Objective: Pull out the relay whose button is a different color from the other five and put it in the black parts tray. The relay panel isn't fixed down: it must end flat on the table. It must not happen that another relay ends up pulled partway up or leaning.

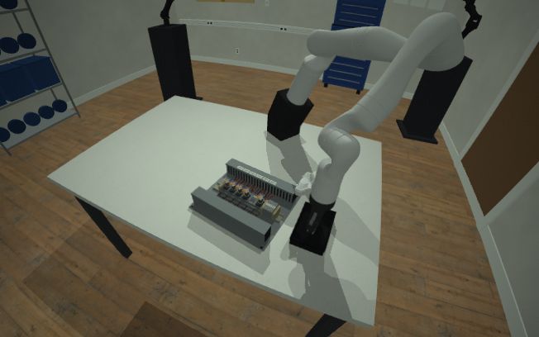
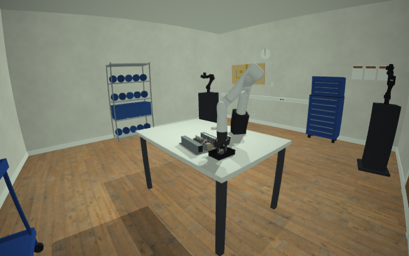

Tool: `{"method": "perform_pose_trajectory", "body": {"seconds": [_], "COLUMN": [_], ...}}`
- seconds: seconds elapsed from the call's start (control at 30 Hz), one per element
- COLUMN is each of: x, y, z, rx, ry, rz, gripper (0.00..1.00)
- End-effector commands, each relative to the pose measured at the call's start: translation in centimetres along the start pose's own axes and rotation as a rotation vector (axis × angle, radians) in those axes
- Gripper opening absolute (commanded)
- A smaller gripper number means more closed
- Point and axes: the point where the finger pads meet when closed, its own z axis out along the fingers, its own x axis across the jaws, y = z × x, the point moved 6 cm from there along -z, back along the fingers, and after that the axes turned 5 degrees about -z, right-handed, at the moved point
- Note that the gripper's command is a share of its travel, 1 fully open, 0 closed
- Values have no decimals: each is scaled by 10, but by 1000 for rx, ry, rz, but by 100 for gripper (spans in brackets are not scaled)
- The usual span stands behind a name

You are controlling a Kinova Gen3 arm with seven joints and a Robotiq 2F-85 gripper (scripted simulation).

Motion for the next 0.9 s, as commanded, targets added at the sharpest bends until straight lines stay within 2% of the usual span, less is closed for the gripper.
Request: {"method": "perform_pose_trajectory", "body": {"seconds": [0.0, 0.87], "x": [-1, -1], "y": [0, 0], "z": [-1, -10], "rx": [-1, -1], "ry": [-2, -2], "rz": [0, 0], "gripper": [61, 61]}}
